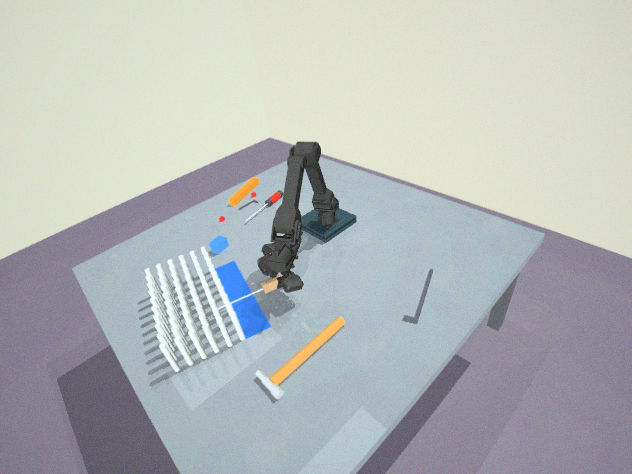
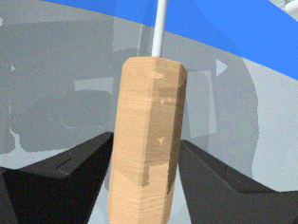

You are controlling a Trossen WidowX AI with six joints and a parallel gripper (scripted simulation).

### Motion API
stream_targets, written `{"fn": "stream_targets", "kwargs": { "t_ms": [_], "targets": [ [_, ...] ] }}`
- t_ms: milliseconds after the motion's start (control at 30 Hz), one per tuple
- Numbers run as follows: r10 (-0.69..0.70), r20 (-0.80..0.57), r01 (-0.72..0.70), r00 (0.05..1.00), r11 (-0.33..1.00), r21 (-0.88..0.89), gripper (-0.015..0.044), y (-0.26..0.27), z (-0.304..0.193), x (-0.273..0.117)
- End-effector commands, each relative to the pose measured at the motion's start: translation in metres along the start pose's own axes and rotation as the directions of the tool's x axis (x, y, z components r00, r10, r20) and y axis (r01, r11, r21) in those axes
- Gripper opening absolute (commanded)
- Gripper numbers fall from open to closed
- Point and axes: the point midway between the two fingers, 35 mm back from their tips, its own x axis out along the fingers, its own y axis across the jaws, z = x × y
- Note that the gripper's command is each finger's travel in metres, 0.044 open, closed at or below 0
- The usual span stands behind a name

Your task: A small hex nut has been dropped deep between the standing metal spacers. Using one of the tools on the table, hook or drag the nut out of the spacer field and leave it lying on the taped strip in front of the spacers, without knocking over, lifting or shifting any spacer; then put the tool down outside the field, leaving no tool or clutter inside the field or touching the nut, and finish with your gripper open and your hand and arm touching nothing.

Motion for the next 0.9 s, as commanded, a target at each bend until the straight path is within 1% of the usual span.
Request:
{"fn": "stream_targets", "kwargs": {
  "t_ms": [0, 867],
  "targets": [
    [-0.001, 0.003, 0.001, 1.0, 1.0, 0.002, 0.0, -0.001, -0.004, -0.002],
    [-0.001, 0.0, 0.001, 1.0, 1.0, 0.001, 0.0, 0.0, -0.024, -0.008]
  ]
}}
